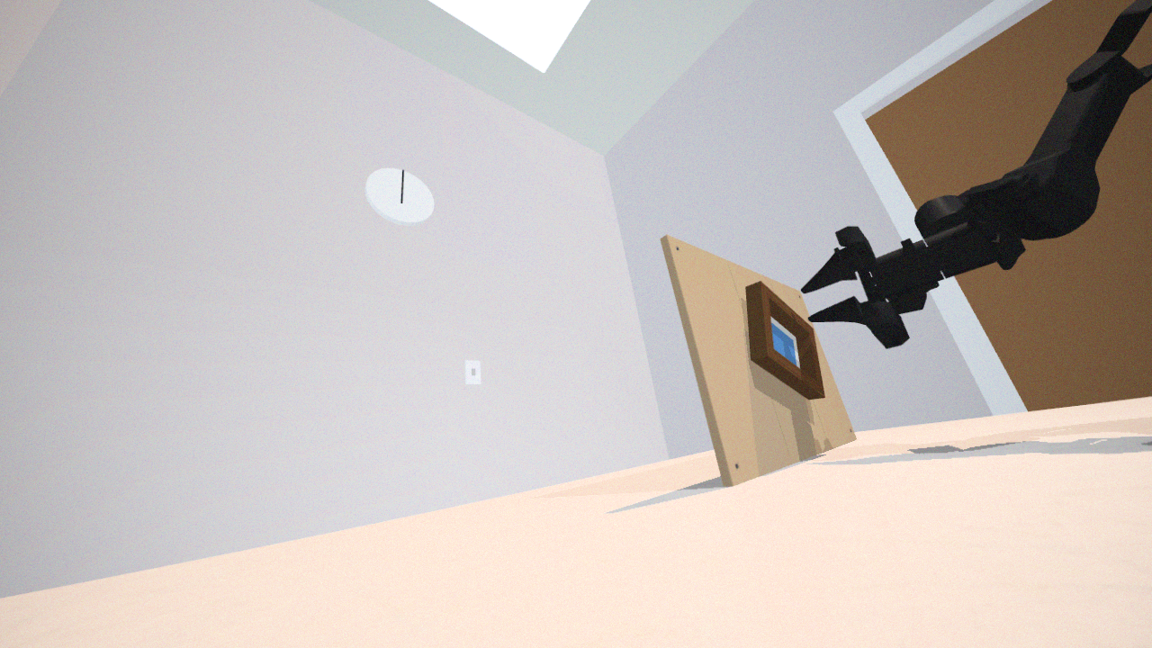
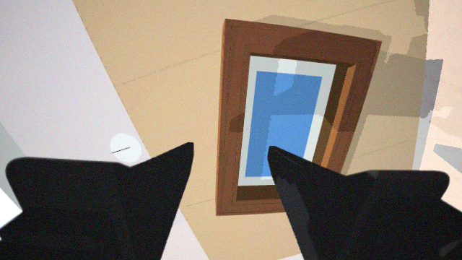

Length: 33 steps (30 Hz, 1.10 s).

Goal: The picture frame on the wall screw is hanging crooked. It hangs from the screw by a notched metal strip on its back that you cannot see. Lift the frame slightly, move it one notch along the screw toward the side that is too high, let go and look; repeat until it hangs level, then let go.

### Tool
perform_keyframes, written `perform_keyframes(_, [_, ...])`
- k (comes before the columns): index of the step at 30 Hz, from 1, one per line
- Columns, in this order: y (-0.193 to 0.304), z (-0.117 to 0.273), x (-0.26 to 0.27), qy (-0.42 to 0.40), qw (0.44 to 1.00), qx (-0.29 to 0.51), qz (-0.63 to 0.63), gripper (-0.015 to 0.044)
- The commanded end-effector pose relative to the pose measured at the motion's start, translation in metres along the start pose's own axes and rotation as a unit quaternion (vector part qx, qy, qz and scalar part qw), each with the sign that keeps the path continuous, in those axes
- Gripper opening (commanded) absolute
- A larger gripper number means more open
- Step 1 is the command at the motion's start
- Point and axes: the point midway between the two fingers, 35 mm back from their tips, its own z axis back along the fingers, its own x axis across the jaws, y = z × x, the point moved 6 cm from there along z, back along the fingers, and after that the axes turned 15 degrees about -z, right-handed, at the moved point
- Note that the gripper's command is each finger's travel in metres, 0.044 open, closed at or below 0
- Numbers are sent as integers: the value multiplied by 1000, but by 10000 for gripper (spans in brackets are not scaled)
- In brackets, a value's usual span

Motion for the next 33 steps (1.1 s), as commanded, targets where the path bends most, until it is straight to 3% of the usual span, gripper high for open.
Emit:
perform_keyframes(1, [0, -5, 1, -2, 1000, -1, 3, 260])
perform_keyframes(33, [0, -38, 1, -2, 1000, -1, 2, 260])
